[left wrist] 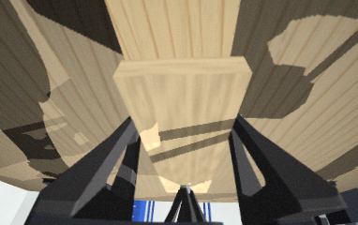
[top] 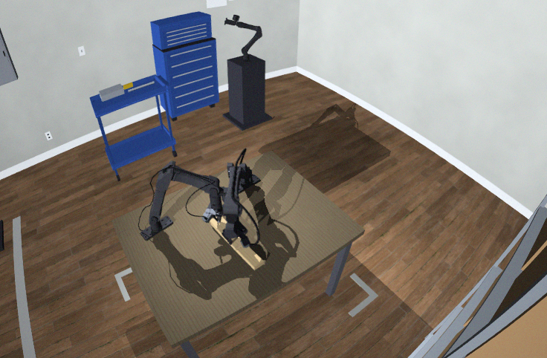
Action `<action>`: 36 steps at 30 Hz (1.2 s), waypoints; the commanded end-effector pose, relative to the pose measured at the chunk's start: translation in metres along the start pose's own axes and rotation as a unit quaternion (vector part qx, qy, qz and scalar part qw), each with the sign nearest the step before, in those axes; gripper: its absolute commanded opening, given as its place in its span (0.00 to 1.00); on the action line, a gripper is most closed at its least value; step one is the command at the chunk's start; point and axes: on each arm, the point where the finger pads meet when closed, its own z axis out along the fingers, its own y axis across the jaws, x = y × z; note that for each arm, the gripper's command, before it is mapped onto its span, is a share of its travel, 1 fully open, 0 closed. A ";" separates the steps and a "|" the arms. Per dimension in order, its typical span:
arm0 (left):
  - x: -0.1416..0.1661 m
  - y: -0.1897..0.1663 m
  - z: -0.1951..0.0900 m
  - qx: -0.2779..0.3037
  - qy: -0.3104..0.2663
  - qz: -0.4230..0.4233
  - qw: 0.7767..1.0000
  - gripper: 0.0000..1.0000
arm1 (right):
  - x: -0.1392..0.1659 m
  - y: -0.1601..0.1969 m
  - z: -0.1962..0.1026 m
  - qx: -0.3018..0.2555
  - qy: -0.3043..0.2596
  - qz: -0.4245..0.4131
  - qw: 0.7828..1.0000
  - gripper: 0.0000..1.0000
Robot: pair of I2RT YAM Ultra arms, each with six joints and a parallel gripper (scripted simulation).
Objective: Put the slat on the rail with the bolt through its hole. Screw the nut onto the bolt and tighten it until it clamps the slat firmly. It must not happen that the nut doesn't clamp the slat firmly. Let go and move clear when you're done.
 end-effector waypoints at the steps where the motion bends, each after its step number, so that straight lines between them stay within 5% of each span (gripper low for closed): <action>1: -0.001 -0.002 -0.006 0.006 -0.006 0.000 1.000 0.72 | 0.001 0.005 0.007 -0.005 0.004 0.006 1.000 0.12; 7: -0.001 -0.002 -0.006 0.006 -0.006 0.000 1.000 0.72 | 0.001 0.005 0.007 -0.005 0.004 0.005 1.000 0.12; 9: -0.001 -0.002 -0.006 0.006 -0.006 0.000 1.000 0.72 | 0.001 0.002 -0.003 -0.006 0.002 0.000 1.000 0.34; 28: -0.001 -0.001 -0.006 0.005 -0.006 0.000 1.000 0.72 | 0.002 0.004 -0.001 -0.008 0.003 -0.006 1.000 0.34; 36: -0.001 -0.001 -0.006 0.005 -0.006 0.000 1.000 0.72 | 0.001 0.004 -0.003 -0.008 0.001 -0.253 0.967 0.34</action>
